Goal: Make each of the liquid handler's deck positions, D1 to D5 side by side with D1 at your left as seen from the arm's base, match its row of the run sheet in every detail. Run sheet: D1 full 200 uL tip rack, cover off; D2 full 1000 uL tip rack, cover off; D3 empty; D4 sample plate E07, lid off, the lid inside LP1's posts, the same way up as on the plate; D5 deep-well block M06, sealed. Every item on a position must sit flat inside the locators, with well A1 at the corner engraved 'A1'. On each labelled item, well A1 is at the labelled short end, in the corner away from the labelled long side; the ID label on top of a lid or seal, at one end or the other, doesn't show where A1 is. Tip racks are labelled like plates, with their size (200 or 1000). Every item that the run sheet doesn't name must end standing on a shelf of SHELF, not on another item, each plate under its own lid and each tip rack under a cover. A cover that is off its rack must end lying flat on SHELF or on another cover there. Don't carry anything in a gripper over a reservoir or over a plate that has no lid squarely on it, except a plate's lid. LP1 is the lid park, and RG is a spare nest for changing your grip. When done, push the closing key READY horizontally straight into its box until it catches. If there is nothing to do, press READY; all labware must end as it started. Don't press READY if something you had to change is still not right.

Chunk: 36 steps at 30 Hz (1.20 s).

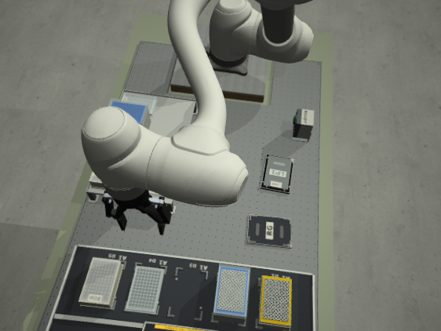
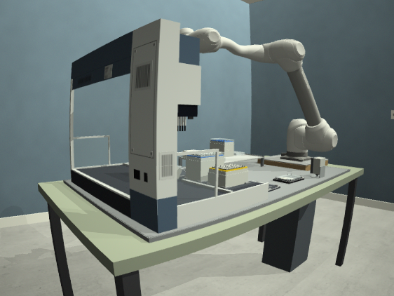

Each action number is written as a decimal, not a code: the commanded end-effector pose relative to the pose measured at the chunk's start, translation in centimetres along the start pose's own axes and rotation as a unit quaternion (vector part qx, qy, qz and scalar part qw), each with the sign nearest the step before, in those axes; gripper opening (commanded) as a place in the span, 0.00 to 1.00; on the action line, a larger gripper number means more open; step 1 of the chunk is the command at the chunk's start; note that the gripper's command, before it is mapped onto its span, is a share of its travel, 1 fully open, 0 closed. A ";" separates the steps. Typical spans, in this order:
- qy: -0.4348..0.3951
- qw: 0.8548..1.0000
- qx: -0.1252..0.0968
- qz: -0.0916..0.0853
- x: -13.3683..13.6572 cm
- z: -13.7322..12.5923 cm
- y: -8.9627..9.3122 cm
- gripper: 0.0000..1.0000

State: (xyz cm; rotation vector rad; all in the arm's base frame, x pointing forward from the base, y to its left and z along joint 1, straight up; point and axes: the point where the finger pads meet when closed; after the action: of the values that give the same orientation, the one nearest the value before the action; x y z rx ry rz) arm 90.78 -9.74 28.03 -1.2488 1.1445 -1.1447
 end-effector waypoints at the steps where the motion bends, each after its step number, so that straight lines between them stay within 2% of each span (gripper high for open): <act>1: 0.000 1.000 0.000 0.000 0.1 1.6 -0.2 0.66; 3: 0.000 1.000 0.000 0.000 0.1 1.6 -0.2 0.66; 18: 0.000 1.000 0.000 0.000 0.6 9.1 -0.2 0.66; 32: 0.000 1.000 0.001 0.000 0.7 9.8 -0.2 0.66; 36: 0.000 1.000 0.000 0.000 0.7 9.8 0.3 0.66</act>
State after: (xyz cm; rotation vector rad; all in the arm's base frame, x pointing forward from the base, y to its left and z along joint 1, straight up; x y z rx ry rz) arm 100.60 -9.58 27.61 -1.2500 1.1462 -1.1435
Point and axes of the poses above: the point where the finger pads meet when closed, its own y axis out along the fingers, its own x axis across the jaws, z = x × y, and after that the axes turned 3 degrees about -y, right-handed
